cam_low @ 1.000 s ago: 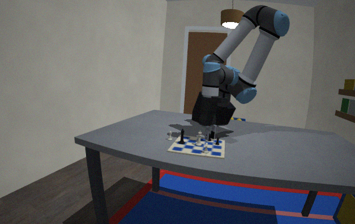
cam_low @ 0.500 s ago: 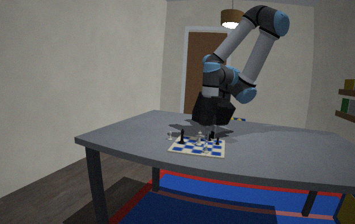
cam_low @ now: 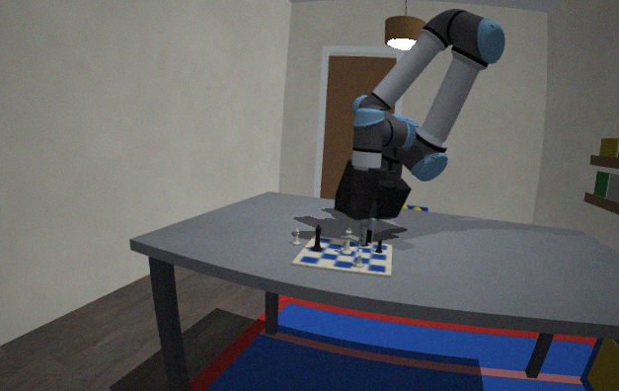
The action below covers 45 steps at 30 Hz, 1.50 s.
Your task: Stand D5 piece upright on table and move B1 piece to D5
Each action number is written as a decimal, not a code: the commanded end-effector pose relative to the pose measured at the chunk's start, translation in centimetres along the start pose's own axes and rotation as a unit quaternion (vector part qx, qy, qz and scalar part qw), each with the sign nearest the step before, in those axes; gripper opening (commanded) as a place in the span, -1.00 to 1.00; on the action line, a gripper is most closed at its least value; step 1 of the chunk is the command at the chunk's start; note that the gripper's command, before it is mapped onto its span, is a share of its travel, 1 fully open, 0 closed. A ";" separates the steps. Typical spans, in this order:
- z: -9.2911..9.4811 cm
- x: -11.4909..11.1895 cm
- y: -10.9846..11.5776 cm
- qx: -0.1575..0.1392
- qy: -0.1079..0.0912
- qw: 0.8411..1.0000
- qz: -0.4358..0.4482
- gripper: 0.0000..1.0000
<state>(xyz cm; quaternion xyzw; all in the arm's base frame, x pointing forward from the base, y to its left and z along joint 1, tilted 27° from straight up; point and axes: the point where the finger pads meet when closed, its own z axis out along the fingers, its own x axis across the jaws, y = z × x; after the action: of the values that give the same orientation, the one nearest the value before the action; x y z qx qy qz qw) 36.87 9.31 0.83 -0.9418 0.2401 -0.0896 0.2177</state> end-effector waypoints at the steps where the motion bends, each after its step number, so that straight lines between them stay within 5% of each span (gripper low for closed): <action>1: 0.0 0.0 0.0 0.000 0.000 1.000 0.000 -1.00; 45: -0.6 0.0 0.0 0.000 0.000 1.000 0.000 -1.00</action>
<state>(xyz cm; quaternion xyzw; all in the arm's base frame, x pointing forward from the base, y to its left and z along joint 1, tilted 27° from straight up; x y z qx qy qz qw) 36.78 9.18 1.14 -0.9418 0.2401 -0.0897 0.2176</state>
